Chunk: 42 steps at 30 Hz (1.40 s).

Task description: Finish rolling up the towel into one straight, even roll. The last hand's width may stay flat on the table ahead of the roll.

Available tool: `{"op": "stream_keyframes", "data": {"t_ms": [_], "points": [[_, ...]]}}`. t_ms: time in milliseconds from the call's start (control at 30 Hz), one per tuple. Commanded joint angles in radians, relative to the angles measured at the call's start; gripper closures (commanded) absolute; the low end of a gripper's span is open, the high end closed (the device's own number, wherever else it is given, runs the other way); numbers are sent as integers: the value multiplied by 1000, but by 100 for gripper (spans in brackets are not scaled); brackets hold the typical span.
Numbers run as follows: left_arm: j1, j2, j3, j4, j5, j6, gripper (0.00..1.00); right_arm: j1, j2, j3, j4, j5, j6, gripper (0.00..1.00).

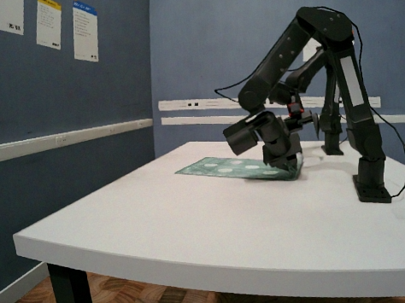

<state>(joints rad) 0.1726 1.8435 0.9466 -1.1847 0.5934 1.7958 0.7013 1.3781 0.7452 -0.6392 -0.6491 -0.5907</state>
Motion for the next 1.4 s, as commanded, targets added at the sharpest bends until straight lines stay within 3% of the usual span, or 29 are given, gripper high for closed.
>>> {"op": "stream_keyframes", "data": {"t_ms": [0, 133, 200, 233, 400, 533, 767, 967, 1367], "points": [[-18, 69, 66, -117, -47, -48, 87, 89, -111, -67, 180, 184, 112, 7], [-28, 144, 127, -188, -59, -73, 87, 226, -200, -138, 274, 371, 165, 6], [-28, 144, 127, -188, -59, -73, 87, 226, -200, -138, 274, 371, 165, 6], [-30, 165, 142, -205, -61, -77, 87, 298, -240, -177, 321, 484, 200, 5], [-37, 226, 190, -262, -69, -99, 87, 457, -274, -233, 404, 713, 243, 3], [-40, 253, 211, -287, -73, -107, 87, 512, -265, -250, 435, 801, 261, 2], [-41, 266, 211, -281, -73, -108, 87, 479, -260, -260, 456, 776, 208, 2], [-41, 288, 204, -251, -73, -108, 87, 349, -269, -270, 471, 630, 45, 2], [-41, 289, 204, -251, -73, -108, 87, 352, -192, -360, 632, 622, 46, 2]]}}
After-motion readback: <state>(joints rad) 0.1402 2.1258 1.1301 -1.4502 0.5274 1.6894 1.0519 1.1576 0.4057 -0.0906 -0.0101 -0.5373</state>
